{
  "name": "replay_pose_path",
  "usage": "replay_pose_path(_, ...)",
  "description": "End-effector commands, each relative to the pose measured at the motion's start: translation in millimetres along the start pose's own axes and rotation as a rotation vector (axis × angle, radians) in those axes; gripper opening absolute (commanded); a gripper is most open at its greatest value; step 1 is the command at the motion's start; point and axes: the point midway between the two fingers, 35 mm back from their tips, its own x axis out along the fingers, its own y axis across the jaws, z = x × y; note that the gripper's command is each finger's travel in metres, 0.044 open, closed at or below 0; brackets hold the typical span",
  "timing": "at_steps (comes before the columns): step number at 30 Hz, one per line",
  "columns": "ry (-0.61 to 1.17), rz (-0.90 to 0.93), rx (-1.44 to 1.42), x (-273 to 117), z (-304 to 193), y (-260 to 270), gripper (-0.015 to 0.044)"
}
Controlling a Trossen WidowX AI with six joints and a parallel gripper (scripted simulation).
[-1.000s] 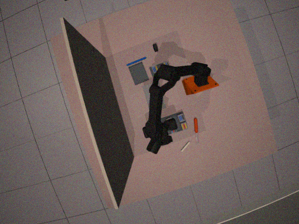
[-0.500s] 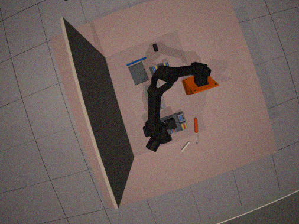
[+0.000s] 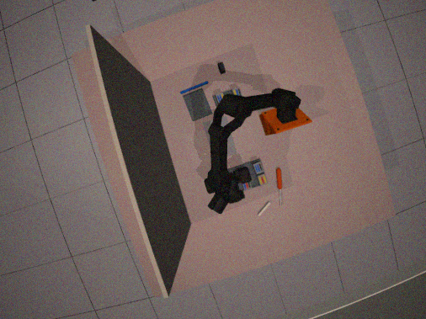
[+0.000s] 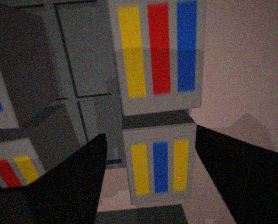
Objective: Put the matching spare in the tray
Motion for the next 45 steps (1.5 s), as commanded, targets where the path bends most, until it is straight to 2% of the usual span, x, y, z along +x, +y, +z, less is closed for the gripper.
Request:
replay_pose_path(1,0.000,0.000,0.000,-0.2,0.0,-0.1,0.0247)
replay_pose_path(4,0.000,0.000,0.000,-0.2,0.0,-0.1,0.0169)
replay_pose_path(11,0.000,0.000,0.000,-0.2,0.0,-0.1,0.0122)
replay_pose_path(16,0.000,0.000,0.000,-0.2,0.0,-0.1,0.0000)
replay_pose_path(24,0.000,0.000,0.000,-1.4,0.1,-0.3,0.0000)
replay_pose_path(34,-0.001,-0.003,-0.004,-74.8,1.0,-0.6,0.0000)
replay_pose_path(40,-0.002,-0.014,-0.010,-80.6,2.7,-1.5,0.0000)
replay_pose_path(45,-0.004,-0.010,-0.009,-104.9,5.6,-1.7,0.0000)
